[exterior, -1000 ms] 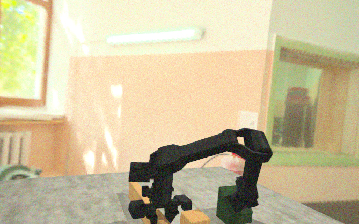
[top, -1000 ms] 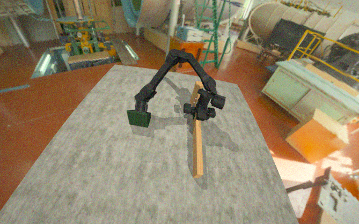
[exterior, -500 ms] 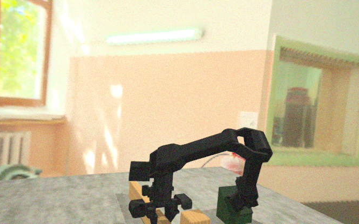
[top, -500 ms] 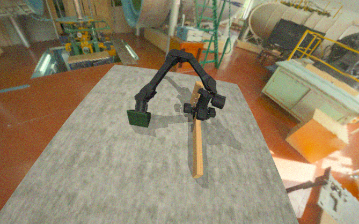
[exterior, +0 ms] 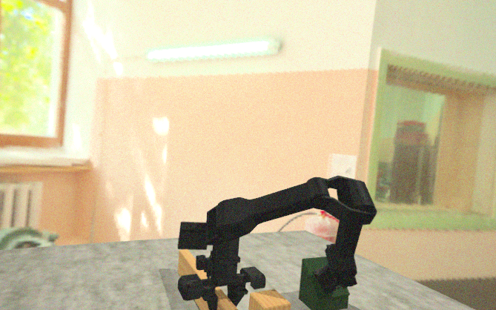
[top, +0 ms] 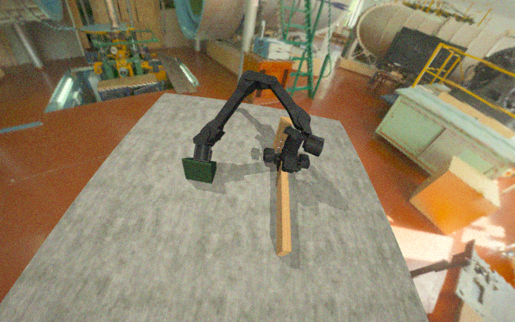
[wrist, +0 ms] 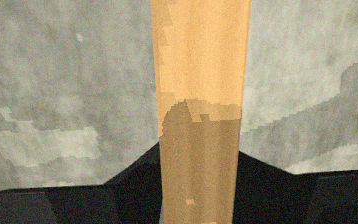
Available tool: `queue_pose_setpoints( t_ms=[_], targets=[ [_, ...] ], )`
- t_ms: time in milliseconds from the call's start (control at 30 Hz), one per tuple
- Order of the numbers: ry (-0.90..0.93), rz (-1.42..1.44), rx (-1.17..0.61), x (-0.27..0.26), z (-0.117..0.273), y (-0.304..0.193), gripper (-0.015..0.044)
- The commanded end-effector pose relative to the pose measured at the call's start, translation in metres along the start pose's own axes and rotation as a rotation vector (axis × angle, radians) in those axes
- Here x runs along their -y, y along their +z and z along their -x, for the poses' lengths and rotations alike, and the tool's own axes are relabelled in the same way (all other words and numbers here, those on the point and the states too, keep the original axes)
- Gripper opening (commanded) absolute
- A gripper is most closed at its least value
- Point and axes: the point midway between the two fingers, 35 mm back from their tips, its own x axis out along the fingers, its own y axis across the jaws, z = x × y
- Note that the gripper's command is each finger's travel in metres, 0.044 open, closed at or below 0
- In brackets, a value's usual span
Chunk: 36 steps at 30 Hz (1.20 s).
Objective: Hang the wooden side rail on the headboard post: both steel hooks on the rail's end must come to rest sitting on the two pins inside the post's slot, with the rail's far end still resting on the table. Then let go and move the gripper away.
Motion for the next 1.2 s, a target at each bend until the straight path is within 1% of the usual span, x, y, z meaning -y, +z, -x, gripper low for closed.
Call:
queue_pose_setpoints(
  t_ms=[0,1167],
  targets=[
    [0.014,0.003,0.010,-0.0022,0.0066,0.0008,0.0000],
    [0.014,0.003,0.010,-0.0025,0.0059,-0.0026,0.0000]
  ],
)
